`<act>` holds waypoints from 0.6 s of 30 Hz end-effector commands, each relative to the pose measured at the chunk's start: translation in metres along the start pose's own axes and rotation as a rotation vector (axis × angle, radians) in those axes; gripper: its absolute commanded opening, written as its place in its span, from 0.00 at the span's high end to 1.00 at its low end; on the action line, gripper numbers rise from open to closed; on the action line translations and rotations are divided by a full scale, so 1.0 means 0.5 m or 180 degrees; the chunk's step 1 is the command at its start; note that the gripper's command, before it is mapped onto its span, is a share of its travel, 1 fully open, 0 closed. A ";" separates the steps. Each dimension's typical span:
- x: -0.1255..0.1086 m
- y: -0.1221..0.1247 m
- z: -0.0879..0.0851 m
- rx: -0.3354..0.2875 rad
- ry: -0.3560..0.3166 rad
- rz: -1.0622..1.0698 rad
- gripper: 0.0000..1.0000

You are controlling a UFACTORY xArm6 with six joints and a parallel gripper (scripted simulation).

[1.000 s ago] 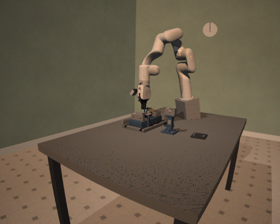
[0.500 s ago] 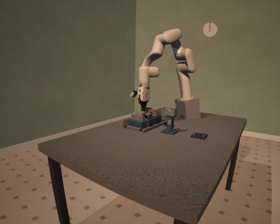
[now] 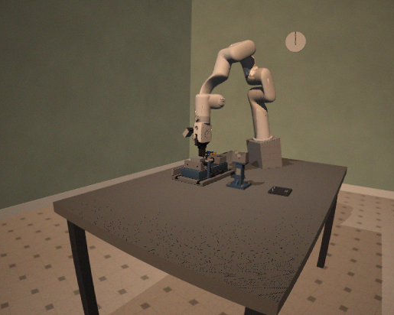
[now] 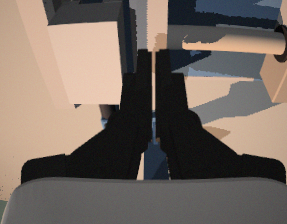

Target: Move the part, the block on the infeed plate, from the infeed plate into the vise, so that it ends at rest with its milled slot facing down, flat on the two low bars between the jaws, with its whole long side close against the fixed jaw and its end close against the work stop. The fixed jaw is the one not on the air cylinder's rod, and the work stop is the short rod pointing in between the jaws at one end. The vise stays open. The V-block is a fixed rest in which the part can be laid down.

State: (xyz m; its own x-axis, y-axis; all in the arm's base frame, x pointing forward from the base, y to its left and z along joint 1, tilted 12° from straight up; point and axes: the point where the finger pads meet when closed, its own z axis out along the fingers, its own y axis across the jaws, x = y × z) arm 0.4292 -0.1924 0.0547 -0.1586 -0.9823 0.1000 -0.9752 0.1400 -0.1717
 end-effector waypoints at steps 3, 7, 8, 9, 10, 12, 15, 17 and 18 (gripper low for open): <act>0.001 -0.003 -0.002 0.0012 0.0003 0.0000 1.00; 0.001 -0.003 -0.002 0.0012 0.0003 0.0000 1.00; 0.001 -0.003 -0.002 0.0012 0.0003 0.0000 1.00; 0.001 -0.003 -0.002 0.0012 0.0003 0.0000 1.00; 0.001 -0.004 -0.002 0.0012 0.0003 0.0000 1.00; 0.001 -0.004 -0.002 0.0012 0.0003 0.0000 1.00; 0.001 -0.005 -0.002 0.0012 0.0003 0.0000 1.00; 0.002 -0.006 -0.002 0.0012 0.0003 0.0000 1.00; 0.002 -0.006 -0.002 0.0012 0.0003 0.0000 1.00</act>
State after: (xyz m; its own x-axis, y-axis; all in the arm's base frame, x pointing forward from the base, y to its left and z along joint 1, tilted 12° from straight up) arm 0.4304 -0.1930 0.0550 -0.1586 -0.9823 0.1000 -0.9752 0.1400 -0.1717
